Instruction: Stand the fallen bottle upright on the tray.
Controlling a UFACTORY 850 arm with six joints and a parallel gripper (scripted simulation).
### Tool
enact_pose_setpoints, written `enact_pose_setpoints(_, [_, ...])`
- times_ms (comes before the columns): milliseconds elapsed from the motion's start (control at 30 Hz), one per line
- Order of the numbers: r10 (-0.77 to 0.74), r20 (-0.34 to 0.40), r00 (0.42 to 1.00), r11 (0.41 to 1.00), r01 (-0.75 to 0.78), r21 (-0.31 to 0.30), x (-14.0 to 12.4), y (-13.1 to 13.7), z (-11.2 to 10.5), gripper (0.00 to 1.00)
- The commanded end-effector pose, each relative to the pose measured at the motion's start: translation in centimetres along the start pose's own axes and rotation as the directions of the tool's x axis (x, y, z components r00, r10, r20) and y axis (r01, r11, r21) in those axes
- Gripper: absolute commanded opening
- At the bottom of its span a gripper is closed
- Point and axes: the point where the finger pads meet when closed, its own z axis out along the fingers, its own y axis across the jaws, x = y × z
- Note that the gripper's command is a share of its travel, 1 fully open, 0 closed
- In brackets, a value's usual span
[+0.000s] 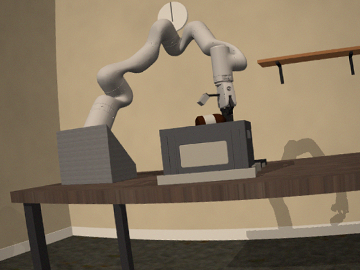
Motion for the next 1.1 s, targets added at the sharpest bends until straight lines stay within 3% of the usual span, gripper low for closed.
enact_pose_setpoints(0, [0.001,0.001,1.0,1.0,-0.001,0.001,-0.07,-0.03,-0.08,0.0])
enact_pose_setpoints(500, [0.033,0.001,0.999,0.999,-0.033,0.001,-0.07,-0.03,-0.08,0.0])
enact_pose_setpoints(1067, [0.238,0.001,0.971,0.971,-0.238,0.001,-0.07,-0.03,-0.08,0.0])
